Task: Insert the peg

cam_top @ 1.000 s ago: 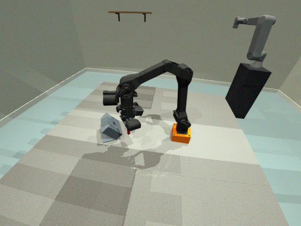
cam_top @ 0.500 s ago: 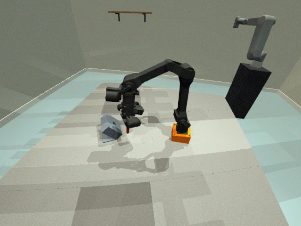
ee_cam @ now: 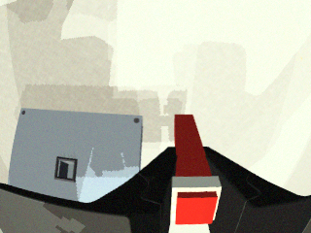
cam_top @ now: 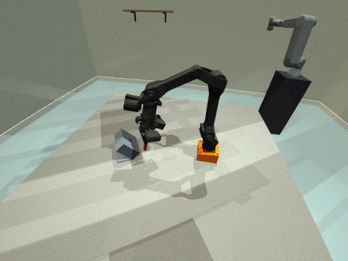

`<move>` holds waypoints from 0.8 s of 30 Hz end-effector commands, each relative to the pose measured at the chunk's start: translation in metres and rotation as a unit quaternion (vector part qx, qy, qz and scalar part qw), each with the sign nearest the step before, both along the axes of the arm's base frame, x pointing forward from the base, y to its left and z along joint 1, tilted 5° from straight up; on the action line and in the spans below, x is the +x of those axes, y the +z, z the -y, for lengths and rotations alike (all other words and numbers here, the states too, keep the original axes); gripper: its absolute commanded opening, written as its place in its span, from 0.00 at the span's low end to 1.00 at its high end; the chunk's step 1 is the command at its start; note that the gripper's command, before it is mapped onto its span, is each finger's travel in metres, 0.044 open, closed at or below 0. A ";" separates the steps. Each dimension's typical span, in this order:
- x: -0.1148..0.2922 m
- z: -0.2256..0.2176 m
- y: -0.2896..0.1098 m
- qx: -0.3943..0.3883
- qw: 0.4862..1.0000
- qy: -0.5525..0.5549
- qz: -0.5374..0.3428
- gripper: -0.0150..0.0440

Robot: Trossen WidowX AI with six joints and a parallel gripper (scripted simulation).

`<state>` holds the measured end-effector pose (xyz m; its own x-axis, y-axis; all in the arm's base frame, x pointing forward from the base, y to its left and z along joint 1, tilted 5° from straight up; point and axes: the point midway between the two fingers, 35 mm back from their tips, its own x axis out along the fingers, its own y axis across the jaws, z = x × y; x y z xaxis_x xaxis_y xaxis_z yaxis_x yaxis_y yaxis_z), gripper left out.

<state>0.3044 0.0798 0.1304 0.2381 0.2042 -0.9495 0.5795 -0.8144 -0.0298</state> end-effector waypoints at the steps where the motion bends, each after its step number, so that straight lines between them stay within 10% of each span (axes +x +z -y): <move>1: -0.002 0.003 -0.002 0.010 1.000 -0.001 0.003 0.25; 24: 0.003 0.023 0.000 0.057 0.997 -0.020 0.051 0.25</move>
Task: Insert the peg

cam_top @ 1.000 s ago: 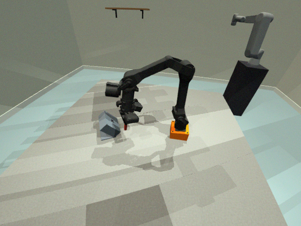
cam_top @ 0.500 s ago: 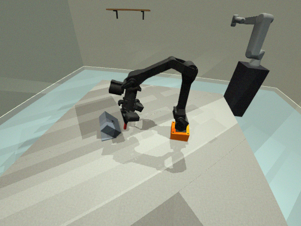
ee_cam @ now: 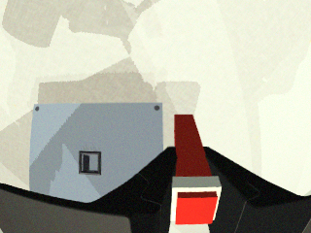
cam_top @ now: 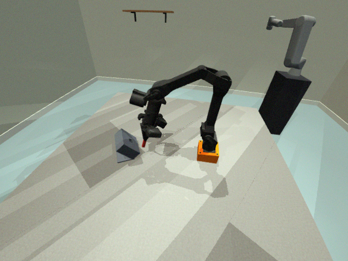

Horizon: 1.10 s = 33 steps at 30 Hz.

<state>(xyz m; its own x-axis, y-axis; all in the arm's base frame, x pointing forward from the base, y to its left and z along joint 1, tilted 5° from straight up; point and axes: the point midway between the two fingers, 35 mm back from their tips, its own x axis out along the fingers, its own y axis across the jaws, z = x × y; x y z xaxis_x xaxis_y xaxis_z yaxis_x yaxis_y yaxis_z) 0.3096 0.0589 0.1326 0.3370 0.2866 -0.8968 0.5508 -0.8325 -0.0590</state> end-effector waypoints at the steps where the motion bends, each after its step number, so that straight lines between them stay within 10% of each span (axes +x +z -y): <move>1: -0.002 0.003 -0.002 0.008 1.000 0.000 0.005 0.25; 33: 0.000 0.031 0.004 0.058 0.995 -0.021 0.084 0.25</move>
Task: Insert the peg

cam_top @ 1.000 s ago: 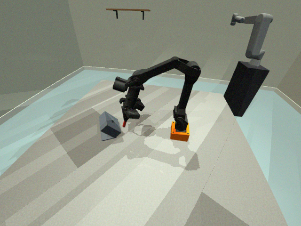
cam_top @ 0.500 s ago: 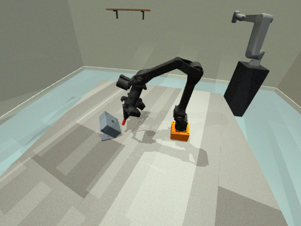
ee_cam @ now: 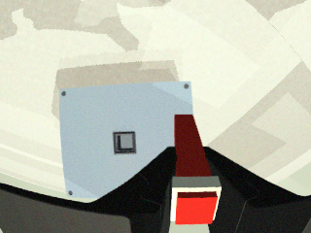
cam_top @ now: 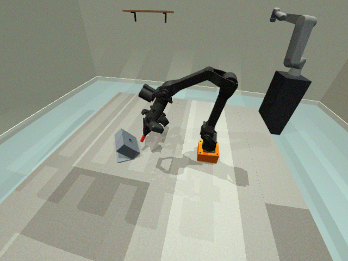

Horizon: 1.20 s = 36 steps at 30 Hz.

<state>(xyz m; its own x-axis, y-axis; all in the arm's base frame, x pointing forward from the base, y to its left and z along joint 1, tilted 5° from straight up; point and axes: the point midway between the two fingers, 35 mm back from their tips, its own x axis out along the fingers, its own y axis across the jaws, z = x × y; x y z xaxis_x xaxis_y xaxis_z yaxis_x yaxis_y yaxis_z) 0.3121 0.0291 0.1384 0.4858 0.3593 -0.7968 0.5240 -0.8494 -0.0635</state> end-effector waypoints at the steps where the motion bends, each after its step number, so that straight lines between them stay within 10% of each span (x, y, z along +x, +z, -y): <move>1: -0.003 0.002 -0.001 0.006 1.000 0.001 0.007 0.25; 36: -0.008 0.033 0.007 0.036 0.994 -0.016 0.104 0.25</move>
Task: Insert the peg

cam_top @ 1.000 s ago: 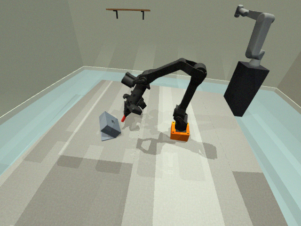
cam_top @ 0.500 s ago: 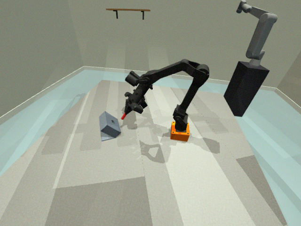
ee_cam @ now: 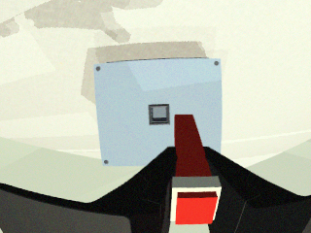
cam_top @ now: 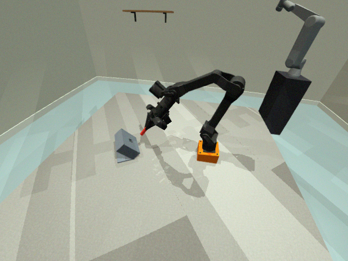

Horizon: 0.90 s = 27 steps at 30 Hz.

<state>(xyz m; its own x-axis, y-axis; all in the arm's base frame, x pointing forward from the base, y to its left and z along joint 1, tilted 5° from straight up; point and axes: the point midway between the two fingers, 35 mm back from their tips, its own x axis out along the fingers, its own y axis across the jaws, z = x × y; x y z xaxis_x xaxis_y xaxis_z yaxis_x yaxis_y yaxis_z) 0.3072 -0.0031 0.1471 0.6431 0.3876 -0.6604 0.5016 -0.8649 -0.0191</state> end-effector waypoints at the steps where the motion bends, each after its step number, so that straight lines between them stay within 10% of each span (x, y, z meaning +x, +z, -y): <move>1: -0.003 0.002 -0.001 0.003 1.000 0.001 0.009 0.25; 27: 0.016 0.003 -0.011 0.006 0.999 -0.004 0.048 0.25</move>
<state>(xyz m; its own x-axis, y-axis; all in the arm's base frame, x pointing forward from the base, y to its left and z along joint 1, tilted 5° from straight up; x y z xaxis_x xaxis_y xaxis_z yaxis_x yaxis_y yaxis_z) 0.3222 -0.0066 0.1432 0.7108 0.3895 -0.5857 0.4984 -0.8665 0.0286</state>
